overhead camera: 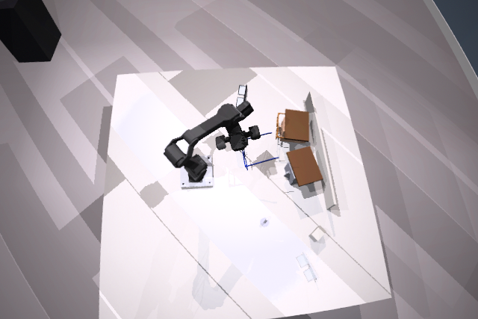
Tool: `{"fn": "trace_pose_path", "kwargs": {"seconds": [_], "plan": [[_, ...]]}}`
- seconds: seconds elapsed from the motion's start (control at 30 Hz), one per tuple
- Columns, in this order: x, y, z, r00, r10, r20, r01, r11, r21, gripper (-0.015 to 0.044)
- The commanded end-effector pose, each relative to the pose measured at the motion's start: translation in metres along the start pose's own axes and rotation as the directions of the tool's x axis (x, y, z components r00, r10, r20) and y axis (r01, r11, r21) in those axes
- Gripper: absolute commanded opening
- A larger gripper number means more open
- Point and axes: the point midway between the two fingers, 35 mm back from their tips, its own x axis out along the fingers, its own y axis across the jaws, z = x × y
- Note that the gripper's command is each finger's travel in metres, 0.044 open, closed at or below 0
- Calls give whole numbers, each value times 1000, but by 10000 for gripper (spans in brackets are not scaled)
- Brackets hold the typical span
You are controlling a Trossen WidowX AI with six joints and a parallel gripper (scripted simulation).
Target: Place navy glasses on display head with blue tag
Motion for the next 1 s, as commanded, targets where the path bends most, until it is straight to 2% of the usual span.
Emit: {"fn": "trace_pose_path", "kwargs": {"seconds": [0.0, 0.5, 0.97], "plan": [[7, 3, 5, 999, -42, -14, 42, 999, -19, 0], [34, 11, 34, 978, -190, -85, 183, 979, -86, 0], [57, 14, 64, 942, -274, -194, 250, 958, -138, 0]]}}
